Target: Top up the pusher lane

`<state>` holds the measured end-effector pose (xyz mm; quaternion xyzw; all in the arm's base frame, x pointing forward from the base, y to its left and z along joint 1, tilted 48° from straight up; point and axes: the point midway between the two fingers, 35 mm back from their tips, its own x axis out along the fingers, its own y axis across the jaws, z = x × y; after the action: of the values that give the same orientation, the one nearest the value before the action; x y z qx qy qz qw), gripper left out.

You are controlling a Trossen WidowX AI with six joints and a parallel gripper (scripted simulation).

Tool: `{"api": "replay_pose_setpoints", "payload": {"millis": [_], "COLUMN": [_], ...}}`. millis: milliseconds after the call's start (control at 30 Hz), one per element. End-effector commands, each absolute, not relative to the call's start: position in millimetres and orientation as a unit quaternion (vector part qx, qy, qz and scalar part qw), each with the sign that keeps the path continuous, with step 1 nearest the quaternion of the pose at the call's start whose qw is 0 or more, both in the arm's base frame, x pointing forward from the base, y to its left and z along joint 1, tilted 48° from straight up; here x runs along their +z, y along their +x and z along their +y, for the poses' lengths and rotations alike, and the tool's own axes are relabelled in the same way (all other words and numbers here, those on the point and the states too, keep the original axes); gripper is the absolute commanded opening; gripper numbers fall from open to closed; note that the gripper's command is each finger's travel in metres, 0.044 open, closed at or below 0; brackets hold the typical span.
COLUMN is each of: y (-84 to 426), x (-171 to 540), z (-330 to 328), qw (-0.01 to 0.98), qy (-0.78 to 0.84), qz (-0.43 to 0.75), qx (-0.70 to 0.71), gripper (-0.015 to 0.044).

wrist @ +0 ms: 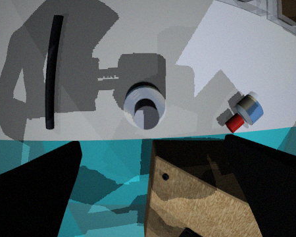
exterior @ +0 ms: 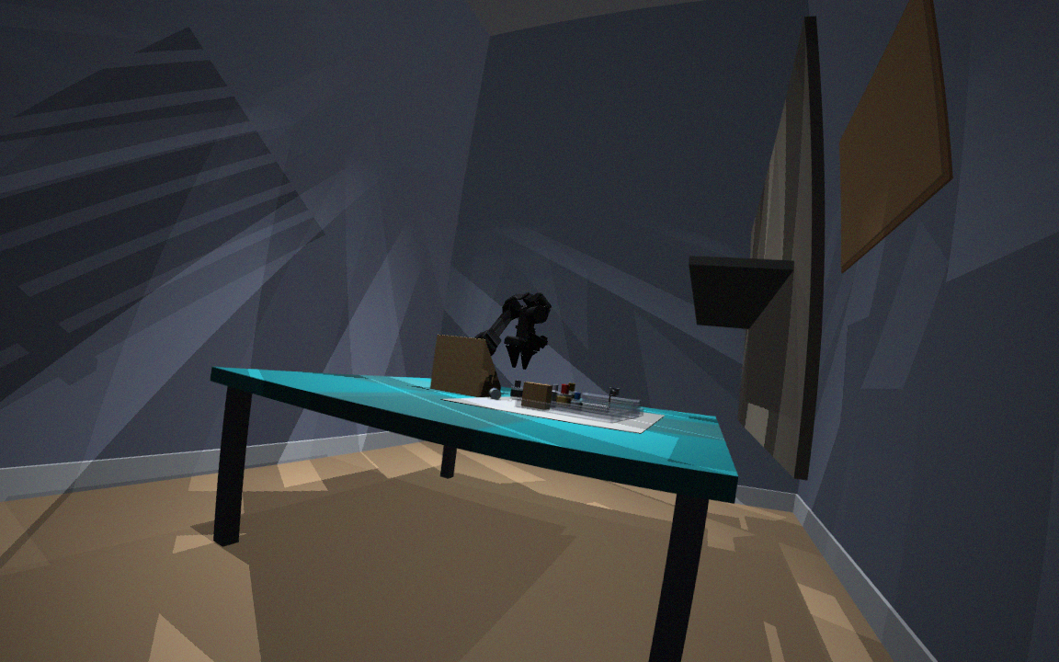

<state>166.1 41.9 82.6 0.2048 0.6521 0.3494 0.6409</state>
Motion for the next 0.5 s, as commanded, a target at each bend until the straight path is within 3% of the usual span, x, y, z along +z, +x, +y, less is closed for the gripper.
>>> {"api": "replay_pose_setpoints", "payload": {"millis": [0, 467], "y": [166.2, 162.2], "x": [83.8, 50.2], "z": [41.5, 79.1], "qw": [0.641, 0.641], "qy": [0.22, 0.221], "qz": [0.645, 0.644], "qx": [0.353, 0.354], "gripper": [0.044, 0.044]}}
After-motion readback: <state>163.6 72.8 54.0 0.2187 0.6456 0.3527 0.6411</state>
